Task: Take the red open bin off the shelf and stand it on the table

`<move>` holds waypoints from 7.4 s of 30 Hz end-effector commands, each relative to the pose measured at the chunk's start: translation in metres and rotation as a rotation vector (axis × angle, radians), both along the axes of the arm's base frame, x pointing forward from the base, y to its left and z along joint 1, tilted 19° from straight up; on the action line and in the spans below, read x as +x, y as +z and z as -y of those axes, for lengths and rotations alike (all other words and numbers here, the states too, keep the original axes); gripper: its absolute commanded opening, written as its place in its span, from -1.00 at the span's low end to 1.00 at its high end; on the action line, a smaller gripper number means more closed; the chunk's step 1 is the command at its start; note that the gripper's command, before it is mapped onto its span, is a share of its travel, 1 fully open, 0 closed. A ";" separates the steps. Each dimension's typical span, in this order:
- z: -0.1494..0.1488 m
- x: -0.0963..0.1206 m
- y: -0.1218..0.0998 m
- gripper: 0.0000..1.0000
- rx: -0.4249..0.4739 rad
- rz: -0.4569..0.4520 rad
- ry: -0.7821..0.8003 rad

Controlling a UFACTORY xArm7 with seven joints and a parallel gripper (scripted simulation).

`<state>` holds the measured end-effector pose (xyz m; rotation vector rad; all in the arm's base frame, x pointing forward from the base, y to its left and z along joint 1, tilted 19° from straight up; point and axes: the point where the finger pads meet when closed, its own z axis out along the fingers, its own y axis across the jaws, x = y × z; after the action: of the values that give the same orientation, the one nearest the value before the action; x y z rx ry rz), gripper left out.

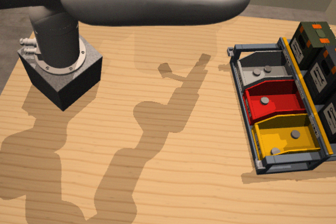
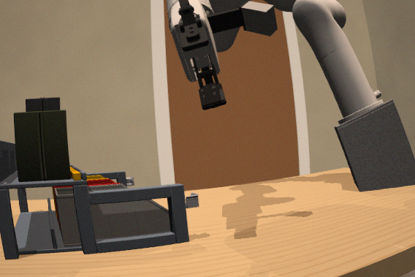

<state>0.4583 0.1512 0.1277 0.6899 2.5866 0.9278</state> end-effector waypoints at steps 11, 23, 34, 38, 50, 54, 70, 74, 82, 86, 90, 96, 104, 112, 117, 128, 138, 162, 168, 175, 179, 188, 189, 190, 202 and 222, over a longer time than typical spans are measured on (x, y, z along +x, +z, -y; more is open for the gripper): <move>-0.001 0.000 0.001 1.00 0.000 0.003 0.001; -0.013 -0.012 0.053 1.00 0.000 0.003 0.001; -0.020 -0.019 0.082 1.00 0.000 0.003 0.001; -0.020 -0.019 0.082 1.00 0.000 0.003 0.001; -0.018 -0.017 0.075 1.00 0.000 0.003 0.001; -0.018 -0.017 0.073 1.00 0.000 0.003 0.001; -0.017 -0.015 0.068 1.00 0.000 0.003 0.001; -0.017 -0.015 0.068 1.00 0.000 0.003 0.001; -0.016 -0.033 0.061 1.00 0.000 0.003 0.001; -0.016 -0.059 0.050 1.00 0.000 0.003 0.001; -0.016 -0.059 0.050 1.00 0.000 0.003 0.001; -0.016 -0.059 0.050 1.00 0.000 0.003 0.001; -0.016 -0.052 0.053 1.00 0.000 0.003 0.001; -0.016 -0.052 0.053 1.00 0.000 0.003 0.001; -0.016 -0.050 0.054 1.00 0.000 0.003 0.001; -0.016 -0.048 0.054 1.00 0.000 0.003 0.001; 0.016 -0.080 0.076 1.00 -0.248 -0.054 0.053; 0.047 -0.110 0.097 1.00 -0.481 -0.103 0.106; 0.066 -0.129 0.109 1.00 -0.626 -0.136 0.134; 0.078 -0.142 0.118 1.00 -0.725 -0.160 0.154; 0.078 -0.142 0.118 1.00 -0.725 -0.160 0.154; 0.109 -0.173 0.140 1.00 -0.881 -0.198 0.184; 0.109 -0.173 0.140 1.00 -0.881 -0.198 0.184; 0.109 -0.173 0.140 1.00 -0.881 -0.198 0.184; 0.129 -0.194 0.154 1.00 -0.881 -0.198 0.184; 0.175 -0.242 0.187 1.00 -0.882 -0.199 0.184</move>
<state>0.2367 -0.0058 0.2986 0.2945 2.8658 -0.3057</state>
